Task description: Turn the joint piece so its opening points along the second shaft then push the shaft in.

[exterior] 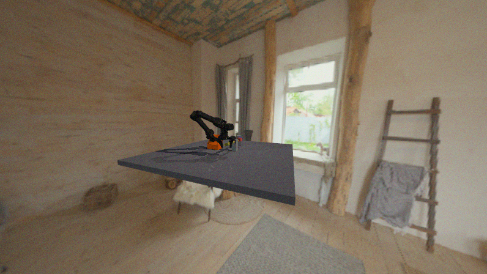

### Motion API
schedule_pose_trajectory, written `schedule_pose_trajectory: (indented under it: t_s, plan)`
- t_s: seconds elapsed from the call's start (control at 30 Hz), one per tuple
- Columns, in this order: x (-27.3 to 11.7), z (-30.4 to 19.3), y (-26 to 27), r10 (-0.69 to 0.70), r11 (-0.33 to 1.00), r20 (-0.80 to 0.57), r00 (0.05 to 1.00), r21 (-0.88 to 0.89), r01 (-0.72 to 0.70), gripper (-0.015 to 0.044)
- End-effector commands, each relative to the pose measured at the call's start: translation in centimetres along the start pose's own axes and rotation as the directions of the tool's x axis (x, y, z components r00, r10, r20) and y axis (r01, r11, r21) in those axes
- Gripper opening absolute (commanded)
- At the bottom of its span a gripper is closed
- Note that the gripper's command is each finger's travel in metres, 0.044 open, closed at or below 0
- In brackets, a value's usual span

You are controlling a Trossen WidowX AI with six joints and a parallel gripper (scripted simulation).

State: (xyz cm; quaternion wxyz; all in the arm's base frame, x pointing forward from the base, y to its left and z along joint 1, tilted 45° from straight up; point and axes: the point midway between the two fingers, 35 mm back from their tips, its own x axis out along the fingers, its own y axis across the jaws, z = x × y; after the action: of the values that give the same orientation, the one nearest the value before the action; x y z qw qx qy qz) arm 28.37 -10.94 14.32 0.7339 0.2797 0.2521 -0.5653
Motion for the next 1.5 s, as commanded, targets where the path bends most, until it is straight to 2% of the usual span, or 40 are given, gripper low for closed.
schedule_pose_trajectory:
  t_s: [0.0, 0.33, 0.67, 0.7, 0.77, 1.47]
  plan:
    - [0.19, -0.15, -0.06, 0.000, 1.000, -0.003, 1.000, -0.005, 0.000, 0.0361]
    - [0.19, -0.15, -0.06, 0.000, 1.000, -0.003, 1.000, -0.005, 0.000, 0.0102]
    - [0.19, -0.15, -0.06, 0.000, 1.000, -0.003, 1.000, -0.005, 0.000, 0.0102]
    - [0.19, -0.15, -0.06, 0.000, 1.000, -0.003, 1.000, -0.005, 0.000, 0.0076]
    - [0.19, -0.15, -0.06, 0.000, 1.000, -0.003, 1.000, -0.005, 0.000, 0.0067]
    - [0.16, -0.10, -0.06, 0.000, 1.000, -0.001, 1.000, -0.002, 0.000, 0.0067]
